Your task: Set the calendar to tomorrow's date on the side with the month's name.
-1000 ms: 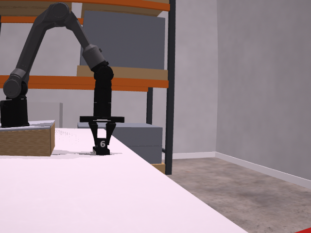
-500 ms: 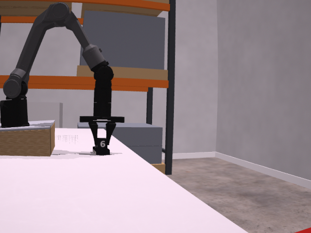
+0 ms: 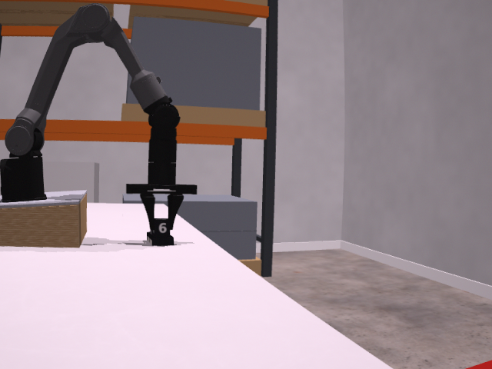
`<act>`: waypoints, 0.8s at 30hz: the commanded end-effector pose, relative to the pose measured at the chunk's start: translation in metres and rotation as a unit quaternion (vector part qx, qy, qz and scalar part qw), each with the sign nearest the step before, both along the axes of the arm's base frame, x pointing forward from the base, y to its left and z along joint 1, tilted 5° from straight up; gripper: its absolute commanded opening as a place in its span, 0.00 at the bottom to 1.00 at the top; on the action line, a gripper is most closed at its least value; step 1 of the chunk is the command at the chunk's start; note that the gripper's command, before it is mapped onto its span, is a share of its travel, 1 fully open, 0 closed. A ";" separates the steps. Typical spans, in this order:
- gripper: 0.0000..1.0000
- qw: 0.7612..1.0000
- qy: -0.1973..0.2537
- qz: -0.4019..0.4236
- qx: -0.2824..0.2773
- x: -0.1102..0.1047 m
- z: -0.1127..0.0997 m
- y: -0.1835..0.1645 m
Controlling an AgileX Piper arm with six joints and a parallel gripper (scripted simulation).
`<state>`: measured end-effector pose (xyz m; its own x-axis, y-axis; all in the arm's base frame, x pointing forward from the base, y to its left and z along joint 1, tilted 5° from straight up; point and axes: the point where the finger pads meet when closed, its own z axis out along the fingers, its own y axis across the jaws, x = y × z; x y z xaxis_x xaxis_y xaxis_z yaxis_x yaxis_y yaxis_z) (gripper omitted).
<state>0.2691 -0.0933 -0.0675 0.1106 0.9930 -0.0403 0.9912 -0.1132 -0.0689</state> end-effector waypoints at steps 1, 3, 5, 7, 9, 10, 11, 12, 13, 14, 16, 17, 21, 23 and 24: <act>0.38 1.000 -0.001 0.000 -0.001 0.001 0.001 -0.001; 0.38 1.000 -0.001 0.000 -0.001 0.001 0.001 -0.001; 0.38 1.000 -0.001 0.000 -0.001 0.001 0.001 -0.001; 0.38 1.000 -0.001 0.000 -0.001 0.001 0.001 -0.001; 0.38 1.000 -0.001 0.000 -0.001 0.001 0.001 -0.001; 0.38 1.000 -0.001 0.000 -0.001 0.001 0.001 -0.001; 0.38 1.000 -0.001 0.000 -0.001 0.001 0.001 -0.001; 0.38 1.000 -0.001 0.000 -0.001 0.001 0.001 -0.001; 0.38 1.000 -0.001 0.000 -0.001 0.001 0.001 -0.001; 0.38 1.000 -0.001 0.000 -0.001 0.001 0.001 -0.001; 0.38 1.000 -0.001 0.000 -0.001 0.001 0.001 -0.001; 0.38 1.000 -0.001 0.000 -0.001 0.001 0.000 -0.001; 0.38 1.000 -0.001 0.000 0.000 0.001 -0.001 -0.001; 0.38 1.000 0.000 0.000 0.000 0.000 -0.002 -0.001; 0.38 1.000 0.000 0.000 0.000 0.000 -0.003 -0.001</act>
